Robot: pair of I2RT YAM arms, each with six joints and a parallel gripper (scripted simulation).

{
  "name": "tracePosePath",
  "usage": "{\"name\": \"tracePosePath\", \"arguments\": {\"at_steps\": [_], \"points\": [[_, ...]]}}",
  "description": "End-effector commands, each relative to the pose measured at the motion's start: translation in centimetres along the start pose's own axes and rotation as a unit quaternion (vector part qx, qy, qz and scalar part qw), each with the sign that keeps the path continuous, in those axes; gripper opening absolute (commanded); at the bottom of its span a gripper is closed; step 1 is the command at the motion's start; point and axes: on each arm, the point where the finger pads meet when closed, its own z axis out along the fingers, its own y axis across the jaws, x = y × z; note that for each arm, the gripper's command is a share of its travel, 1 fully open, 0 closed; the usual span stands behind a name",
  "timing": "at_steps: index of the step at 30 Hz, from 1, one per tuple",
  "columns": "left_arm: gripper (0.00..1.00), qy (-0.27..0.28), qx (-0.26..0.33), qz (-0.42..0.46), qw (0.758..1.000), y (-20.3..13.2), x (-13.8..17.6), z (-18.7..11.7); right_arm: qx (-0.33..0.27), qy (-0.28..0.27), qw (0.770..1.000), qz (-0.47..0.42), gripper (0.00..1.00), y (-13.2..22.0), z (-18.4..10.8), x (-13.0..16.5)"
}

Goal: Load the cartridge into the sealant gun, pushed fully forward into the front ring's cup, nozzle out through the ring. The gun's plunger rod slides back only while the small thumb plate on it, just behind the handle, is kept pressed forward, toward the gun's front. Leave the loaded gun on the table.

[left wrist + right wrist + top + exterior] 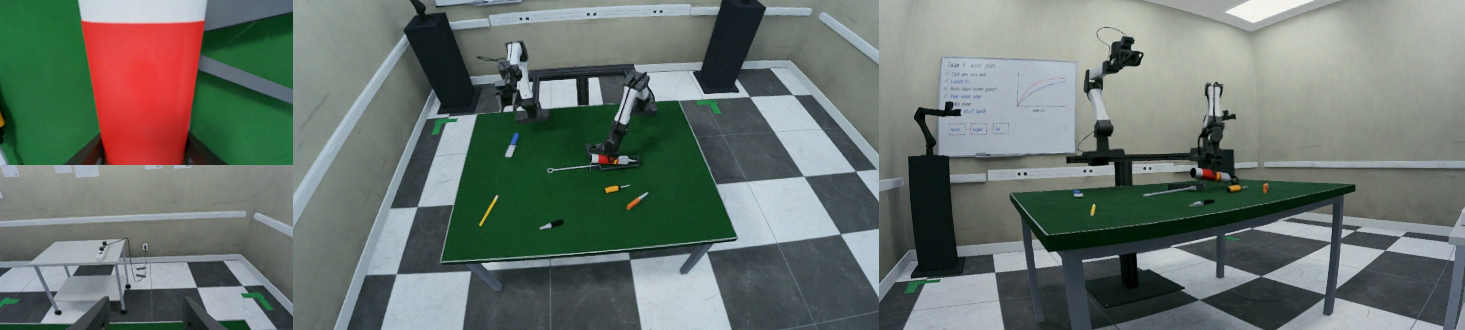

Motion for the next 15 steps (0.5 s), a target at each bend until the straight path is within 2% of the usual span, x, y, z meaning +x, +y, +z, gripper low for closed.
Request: {"name": "tracePosePath", "arguments": {"at_steps": [1, 15], "points": [[0.0, -0.034, -0.026, 0.008, 0.999, 1.2, -1.2, -1.6, -0.004, 0.002, 1.0, 0.003, 0.51, 0.3, -0.3, 0.1], [0.0, -0.035, -0.029, 0.008, 0.999, 1.3, -0.2, -1.7, -0.004, 0.002, 1.0, 0.003, 0.51, 0.3, -0.3, 0.1]]}}
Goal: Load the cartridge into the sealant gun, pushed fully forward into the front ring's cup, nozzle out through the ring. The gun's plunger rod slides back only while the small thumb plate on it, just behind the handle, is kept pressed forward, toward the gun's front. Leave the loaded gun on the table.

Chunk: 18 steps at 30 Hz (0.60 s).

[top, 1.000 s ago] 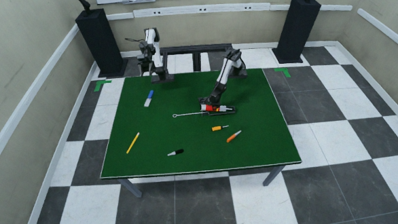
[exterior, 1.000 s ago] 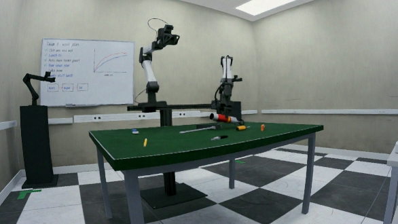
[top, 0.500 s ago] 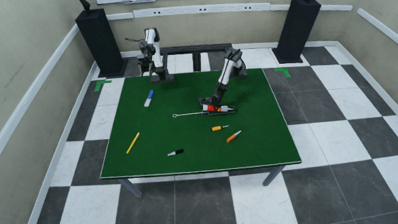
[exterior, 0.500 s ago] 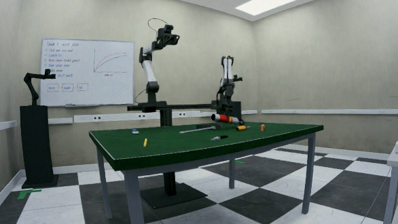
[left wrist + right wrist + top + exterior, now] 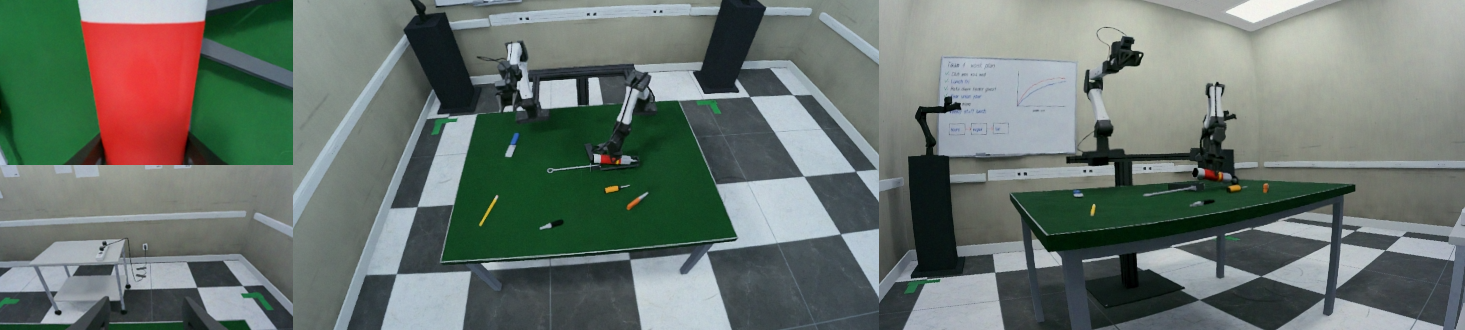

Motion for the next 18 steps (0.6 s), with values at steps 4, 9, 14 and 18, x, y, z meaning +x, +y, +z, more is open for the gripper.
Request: {"name": "tracePosePath", "arguments": {"at_steps": [4, 9, 14, 18], "points": [[0.0, -0.033, -0.027, 0.009, 0.999, 1.2, -1.0, -1.5, -0.004, 0.002, 1.0, 0.003, 0.51, 0.3, -0.3, 0.1], [0.0, -0.034, -0.029, 0.009, 0.999, 1.3, -0.5, -1.6, -0.004, 0.002, 1.0, 0.003, 0.51, 0.3, -0.3, 0.1], [0.0, -0.035, -0.033, 0.008, 0.999, 1.7, -0.2, -1.7, -0.004, 0.002, 1.0, 0.003, 0.51, 0.3, -0.3, 0.1], [0.0, -0.033, -0.027, 0.009, 0.999, 1.1, 0.3, -1.5, -0.004, 0.002, 1.0, 0.003, 0.51, 0.3, -0.3, 0.1]]}}
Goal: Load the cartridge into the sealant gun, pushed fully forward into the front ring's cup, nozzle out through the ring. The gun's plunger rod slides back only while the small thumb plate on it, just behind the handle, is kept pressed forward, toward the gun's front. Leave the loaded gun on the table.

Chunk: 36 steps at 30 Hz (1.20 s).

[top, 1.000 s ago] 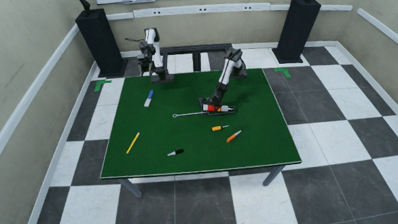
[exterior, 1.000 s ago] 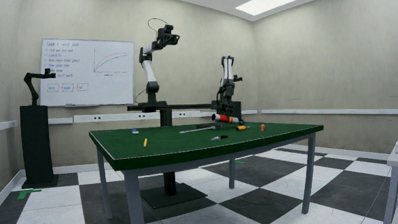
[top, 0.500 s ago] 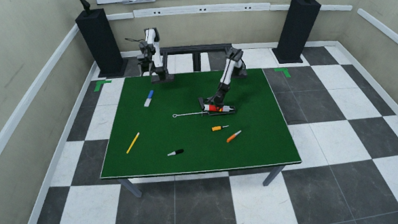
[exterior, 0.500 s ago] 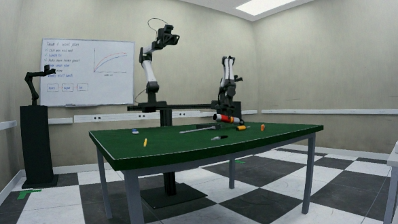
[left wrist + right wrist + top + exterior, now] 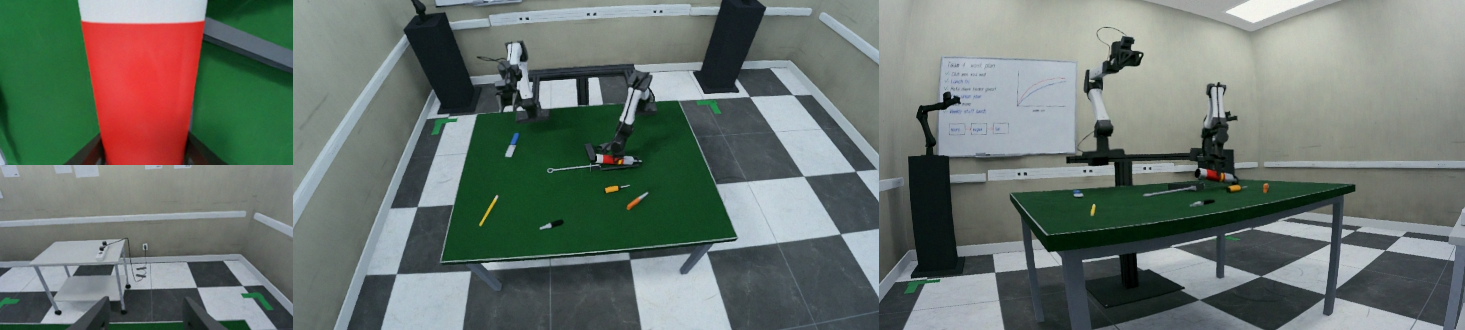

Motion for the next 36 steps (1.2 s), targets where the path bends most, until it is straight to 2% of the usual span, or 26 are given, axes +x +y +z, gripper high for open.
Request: {"name": "tracePosePath", "arguments": {"at_steps": [1, 9, 13, 17, 22, 27, 30, 36], "points": [[0.0, -0.032, -0.027, 0.008, 0.999, 1.3, -1.2, -1.5, -0.004, 0.002, 1.0, 0.003, 0.51, 0.3, -0.3, 0.1], [0.0, -0.031, -0.028, 0.009, 0.999, 1.3, -0.3, -1.5, -0.004, 0.002, 1.0, 0.003, 0.51, 0.3, -0.3, 0.1], [0.0, -0.039, -0.041, 0.014, 0.998, 2.5, -1.6, -1.9, -0.004, 0.002, 1.0, 0.003, 0.51, 0.3, -0.3, 0.1], [0.0, -0.039, -0.044, 0.007, 0.998, 2.8, -1.2, -2.0, -0.004, 0.002, 1.0, 0.003, 0.51, 0.3, -0.3, 0.1], [0.0, -0.029, -0.025, 0.006, 0.999, 0.9, -0.2, -1.3, -0.004, 0.002, 1.0, 0.003, 0.51, 0.3, -0.3, 0.1], [0.0, -0.037, -0.039, 0.007, 0.999, 2.2, -0.9, -1.7, -0.004, 0.002, 1.0, 0.003, 0.51, 0.3, -0.3, 0.1], [0.0, -0.03, -0.026, 0.005, 0.999, 1.0, -0.2, -1.2, -0.004, 0.002, 1.0, 0.003, 0.51, 0.3, -0.3, 0.1], [0.0, -0.03, -0.026, 0.005, 0.999, 1.8, -0.9, -1.7, -0.004, 0.002, 1.0, 0.003, 0.51, 0.3, -0.3, 0.1]]}}
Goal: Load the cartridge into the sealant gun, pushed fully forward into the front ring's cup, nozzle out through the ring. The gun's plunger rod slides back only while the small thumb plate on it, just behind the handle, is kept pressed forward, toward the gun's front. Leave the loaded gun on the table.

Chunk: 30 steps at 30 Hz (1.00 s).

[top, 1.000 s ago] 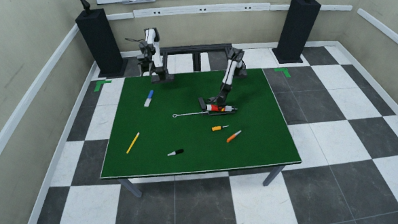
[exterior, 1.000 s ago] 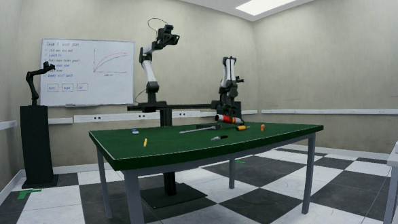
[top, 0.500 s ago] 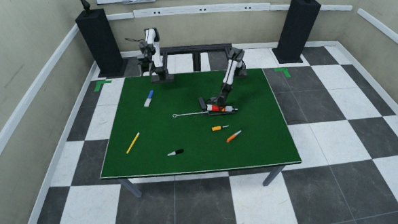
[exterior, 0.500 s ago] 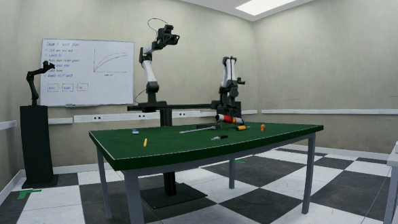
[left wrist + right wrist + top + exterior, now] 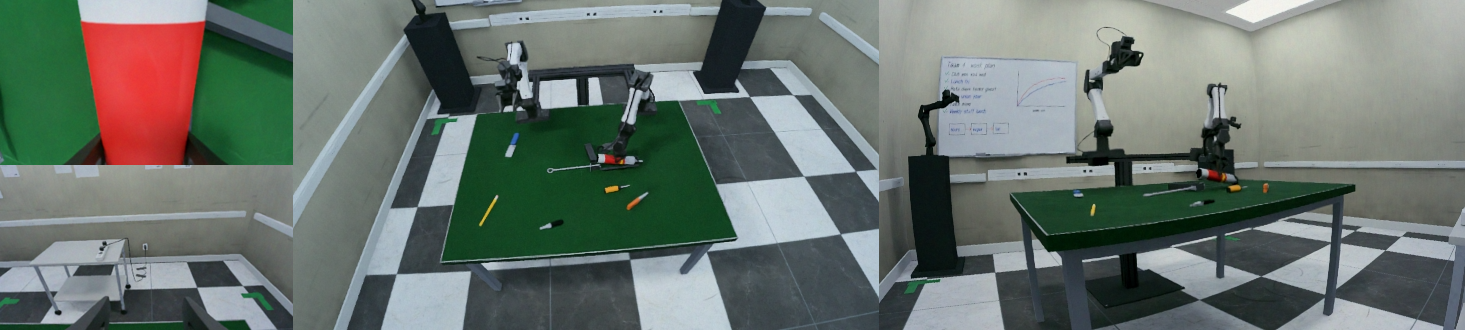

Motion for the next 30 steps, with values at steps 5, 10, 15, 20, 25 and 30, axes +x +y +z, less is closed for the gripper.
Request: {"name": "tracePosePath", "arguments": {"at_steps": [5, 10, 15, 20, 25, 30], "points": [[0.0, -0.026, -0.021, 0.005, 0.999, 1.8, -1.9, -0.9, -0.004, 0.002, 1.0, 0.003, 0.51, 0.3, -0.3, 0.1], [0.0, -0.019, -0.016, 0.004, 1.0, 1.2, -0.7, -0.3, -0.004, 0.002, 1.0, 0.003, 0.51, 0.3, -0.3, 0.1], [0.0, -0.011, -0.001, 0.002, 1.0, 0.0, 0.2, 0.4, -0.004, 0.002, 1.0, 0.003, 0.51, 0.3, -0.3, 0.1], [0.0, -0.019, -0.018, 0.005, 1.0, 1.2, -0.2, -0.2, -0.004, 0.002, 1.0, 0.003, 0.51, 0.3, -0.3, 0.1], [0.0, -0.009, -0.002, 0.002, 1.0, 0.0, 0.7, 0.9, -0.004, 0.002, 1.0, 0.003, 0.51, 0.3, -0.3, 0.1], [0.0, -0.016, -0.014, 0.004, 1.0, 0.9, 0.3, 0.3, -0.004, 0.002, 1.0, 0.003, 0.51, 0.3, -0.3, 0.1]]}}
